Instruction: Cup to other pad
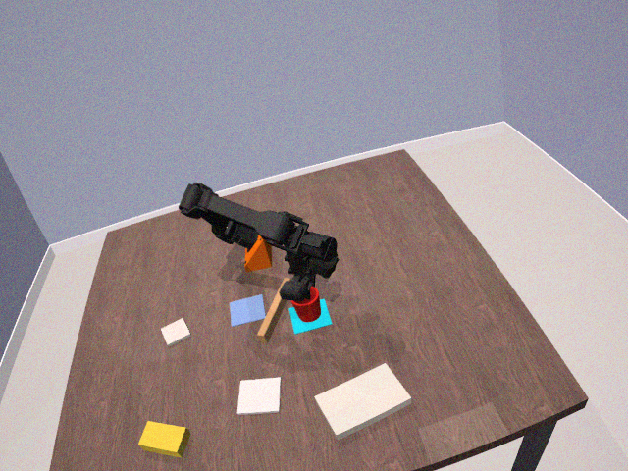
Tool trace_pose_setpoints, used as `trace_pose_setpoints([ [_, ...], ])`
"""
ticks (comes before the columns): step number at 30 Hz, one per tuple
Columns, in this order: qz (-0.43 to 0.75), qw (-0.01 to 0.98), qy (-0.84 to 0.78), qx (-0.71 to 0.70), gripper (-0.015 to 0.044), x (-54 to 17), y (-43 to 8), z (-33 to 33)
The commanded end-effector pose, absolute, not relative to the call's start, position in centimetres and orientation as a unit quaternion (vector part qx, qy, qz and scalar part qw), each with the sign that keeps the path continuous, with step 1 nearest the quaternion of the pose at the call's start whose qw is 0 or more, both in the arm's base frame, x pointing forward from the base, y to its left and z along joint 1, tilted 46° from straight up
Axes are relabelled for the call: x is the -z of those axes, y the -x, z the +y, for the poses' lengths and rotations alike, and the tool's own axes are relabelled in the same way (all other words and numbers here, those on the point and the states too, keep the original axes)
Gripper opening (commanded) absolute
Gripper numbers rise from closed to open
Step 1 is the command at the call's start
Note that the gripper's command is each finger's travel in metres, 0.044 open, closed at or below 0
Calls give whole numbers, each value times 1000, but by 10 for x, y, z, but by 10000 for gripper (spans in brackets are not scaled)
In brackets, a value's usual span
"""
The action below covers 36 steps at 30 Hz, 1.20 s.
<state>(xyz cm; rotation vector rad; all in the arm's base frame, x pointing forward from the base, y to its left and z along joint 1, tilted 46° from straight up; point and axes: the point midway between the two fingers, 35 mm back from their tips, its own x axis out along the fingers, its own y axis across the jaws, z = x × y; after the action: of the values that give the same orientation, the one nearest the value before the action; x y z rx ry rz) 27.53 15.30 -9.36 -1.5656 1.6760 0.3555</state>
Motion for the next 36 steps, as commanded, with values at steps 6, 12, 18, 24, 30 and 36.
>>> trace_pose_setpoints([
  [6,662,401,617,-141,128,85,-275,163],
  [12,662,400,618,-141,128,80,-274,169],
  [18,662,400,618,-141,128,74,-274,174],
  [24,662,399,618,-141,128,69,-273,180],
  [30,662,399,618,-141,128,63,-272,185],
  [36,662,396,621,-141,154,64,-271,185],
])
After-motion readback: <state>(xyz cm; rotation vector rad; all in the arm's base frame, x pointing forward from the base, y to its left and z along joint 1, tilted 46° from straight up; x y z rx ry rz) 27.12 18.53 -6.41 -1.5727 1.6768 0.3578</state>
